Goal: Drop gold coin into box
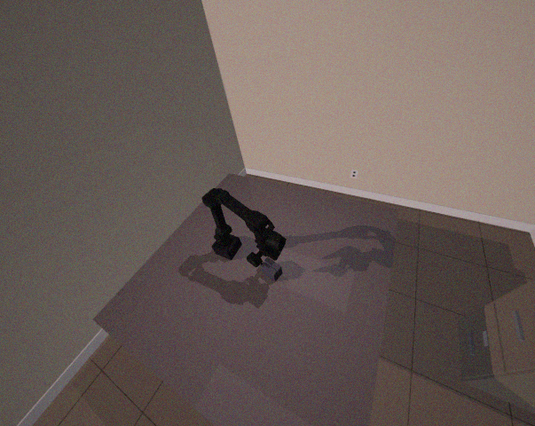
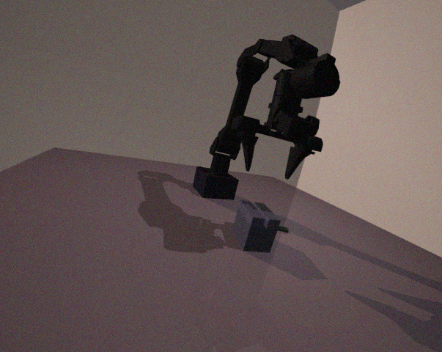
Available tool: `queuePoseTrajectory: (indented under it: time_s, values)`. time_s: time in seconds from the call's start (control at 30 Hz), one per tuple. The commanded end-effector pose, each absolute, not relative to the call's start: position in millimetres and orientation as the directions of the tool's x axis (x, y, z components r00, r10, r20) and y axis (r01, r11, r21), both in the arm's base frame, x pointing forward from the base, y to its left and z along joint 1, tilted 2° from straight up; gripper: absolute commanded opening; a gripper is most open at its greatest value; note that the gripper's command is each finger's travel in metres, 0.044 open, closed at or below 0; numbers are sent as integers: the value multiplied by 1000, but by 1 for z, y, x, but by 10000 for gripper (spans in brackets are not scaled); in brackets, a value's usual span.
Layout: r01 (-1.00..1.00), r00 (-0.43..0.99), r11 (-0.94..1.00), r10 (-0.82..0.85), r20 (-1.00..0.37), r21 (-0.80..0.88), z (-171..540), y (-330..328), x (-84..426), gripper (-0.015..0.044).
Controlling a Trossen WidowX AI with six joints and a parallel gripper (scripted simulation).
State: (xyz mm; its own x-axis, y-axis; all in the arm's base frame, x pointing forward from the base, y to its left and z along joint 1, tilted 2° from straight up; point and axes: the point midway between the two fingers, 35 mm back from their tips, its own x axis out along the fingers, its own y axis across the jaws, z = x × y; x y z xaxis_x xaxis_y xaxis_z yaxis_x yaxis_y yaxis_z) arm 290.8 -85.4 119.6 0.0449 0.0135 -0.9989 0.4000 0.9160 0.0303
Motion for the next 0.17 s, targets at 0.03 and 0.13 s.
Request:
queuePoseTrajectory:
  time_s: [0.03, 0.13]
  values:
    - [397, 38, 917, 16, -999, 30, 120, -85, 290, 440]
    - [397, 38, 917, 16, -999, 30, 120, -85, 290, 440]
